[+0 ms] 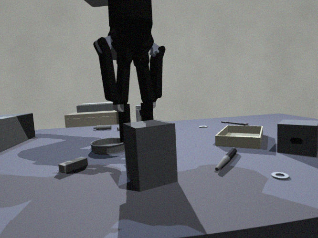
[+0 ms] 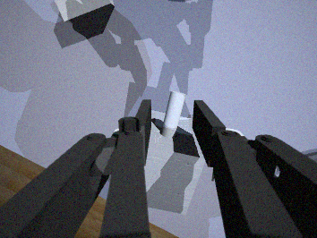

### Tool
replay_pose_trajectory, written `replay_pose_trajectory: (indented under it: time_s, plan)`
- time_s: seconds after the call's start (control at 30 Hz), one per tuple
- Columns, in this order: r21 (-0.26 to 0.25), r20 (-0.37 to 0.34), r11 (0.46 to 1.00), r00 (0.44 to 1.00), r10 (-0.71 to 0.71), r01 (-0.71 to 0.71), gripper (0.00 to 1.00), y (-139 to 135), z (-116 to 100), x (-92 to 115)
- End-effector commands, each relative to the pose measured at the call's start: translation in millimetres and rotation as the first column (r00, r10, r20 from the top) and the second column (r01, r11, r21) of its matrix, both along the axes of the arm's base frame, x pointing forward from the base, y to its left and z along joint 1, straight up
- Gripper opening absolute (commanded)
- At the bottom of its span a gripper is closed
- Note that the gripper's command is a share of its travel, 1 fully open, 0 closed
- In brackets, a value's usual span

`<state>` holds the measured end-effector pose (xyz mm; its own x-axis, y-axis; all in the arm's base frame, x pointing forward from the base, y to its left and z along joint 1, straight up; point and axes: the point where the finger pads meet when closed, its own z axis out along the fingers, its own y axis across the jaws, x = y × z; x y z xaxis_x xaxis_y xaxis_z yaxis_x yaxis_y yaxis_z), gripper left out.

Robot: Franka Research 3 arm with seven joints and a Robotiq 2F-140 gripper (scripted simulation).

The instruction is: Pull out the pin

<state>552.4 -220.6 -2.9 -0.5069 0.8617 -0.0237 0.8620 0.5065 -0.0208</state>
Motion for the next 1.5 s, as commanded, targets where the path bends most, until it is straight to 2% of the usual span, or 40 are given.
replay_pose_trajectory:
  time_s: [0.0,0.27,1.47]
  plan:
    - [-0.008,0.006,1.0,1.0,-0.018,0.018,0.33,-5.2,0.5,1.2]
    - [0.0,0.01,0.997,0.997,-0.077,0.077,0.33,-4.7,-1.8,1.9]
    - [0.011,0.012,0.99,0.99,-0.141,0.141,0.33,-3.2,-2.9,1.5]
